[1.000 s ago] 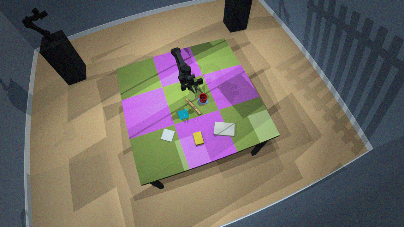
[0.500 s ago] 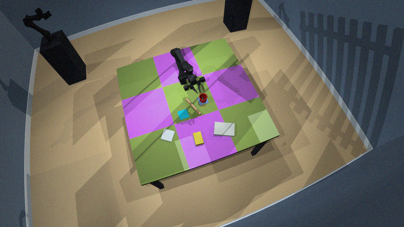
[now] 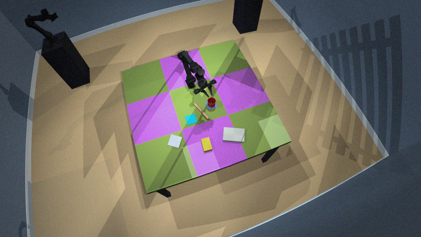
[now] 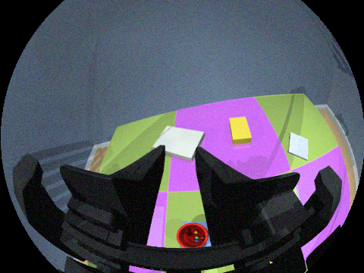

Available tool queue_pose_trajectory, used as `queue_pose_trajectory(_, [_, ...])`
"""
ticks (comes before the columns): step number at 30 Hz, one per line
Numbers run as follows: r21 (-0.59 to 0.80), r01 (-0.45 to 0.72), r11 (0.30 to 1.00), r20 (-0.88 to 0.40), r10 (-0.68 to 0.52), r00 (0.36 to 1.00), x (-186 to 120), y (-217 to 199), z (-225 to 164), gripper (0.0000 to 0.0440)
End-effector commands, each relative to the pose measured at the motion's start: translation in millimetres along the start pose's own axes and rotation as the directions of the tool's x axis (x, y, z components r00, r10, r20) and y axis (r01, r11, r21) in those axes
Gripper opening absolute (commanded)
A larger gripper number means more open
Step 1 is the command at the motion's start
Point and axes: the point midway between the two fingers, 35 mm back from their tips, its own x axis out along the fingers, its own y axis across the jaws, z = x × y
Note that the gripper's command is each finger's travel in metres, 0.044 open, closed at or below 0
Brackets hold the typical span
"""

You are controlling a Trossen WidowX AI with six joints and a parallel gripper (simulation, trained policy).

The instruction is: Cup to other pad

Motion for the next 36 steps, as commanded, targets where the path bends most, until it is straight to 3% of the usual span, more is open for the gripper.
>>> queue_pose_trajectory(1, [0.045,-0.002,0.999,-0.04,0.004,0.999,0.9,5.6,-0.9,0.0126])
queue_pose_trajectory(19, [0.278,0.107,0.955,-0.284,-0.025,0.959,6.6,25.7,-19.4,0.0136])
queue_pose_trajectory(36, [0.386,0.323,0.864,-0.508,-0.093,0.856,10.4,33.2,-49.0,0.0123])
